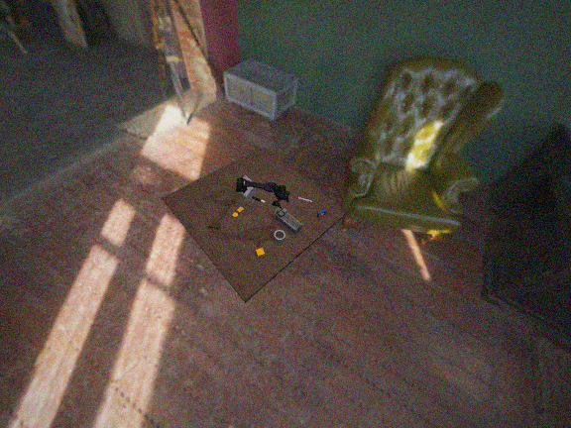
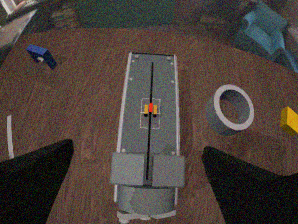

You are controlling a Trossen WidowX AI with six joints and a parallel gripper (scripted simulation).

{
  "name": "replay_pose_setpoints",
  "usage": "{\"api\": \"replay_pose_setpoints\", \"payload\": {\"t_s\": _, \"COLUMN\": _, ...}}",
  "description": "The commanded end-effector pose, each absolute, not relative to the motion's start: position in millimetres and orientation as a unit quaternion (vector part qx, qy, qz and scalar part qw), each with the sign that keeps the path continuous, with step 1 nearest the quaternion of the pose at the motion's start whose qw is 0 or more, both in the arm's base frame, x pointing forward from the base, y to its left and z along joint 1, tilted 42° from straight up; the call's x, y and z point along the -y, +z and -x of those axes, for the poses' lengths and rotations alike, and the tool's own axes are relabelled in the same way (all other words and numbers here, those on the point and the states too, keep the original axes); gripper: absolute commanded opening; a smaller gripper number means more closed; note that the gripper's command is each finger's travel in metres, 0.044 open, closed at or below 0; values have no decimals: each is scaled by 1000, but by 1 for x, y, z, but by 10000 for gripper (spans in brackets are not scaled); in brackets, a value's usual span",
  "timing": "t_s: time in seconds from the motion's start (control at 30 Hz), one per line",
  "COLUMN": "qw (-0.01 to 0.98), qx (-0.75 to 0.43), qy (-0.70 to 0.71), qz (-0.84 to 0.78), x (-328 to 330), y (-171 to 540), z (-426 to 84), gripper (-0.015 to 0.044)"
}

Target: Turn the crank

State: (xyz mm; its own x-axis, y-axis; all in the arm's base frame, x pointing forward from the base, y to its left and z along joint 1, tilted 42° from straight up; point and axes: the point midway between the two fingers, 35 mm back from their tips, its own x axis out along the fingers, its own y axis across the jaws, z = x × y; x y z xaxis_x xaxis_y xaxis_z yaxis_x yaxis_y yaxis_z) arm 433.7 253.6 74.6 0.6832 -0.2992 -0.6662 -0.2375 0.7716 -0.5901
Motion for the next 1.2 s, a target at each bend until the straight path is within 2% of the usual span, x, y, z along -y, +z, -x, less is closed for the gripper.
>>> {"api": "replay_pose_setpoints", "payload": {"t_s": 0.0, "qw": 851, "qx": -405, "qy": -13, "qz": 333, "x": -253, "y": 78, "z": -449, "gripper": 440}}
{"api": "replay_pose_setpoints", "payload": {"t_s": 0.43, "qw": 850, "qx": -409, "qy": -13, "qz": 331, "x": -221, "y": 42, "z": -465, "gripper": 440}}
{"api": "replay_pose_setpoints", "payload": {"t_s": 1.17, "qw": 850, "qx": -410, "qy": -13, "qz": 330, "x": -230, "y": 52, "z": -464, "gripper": 440}}
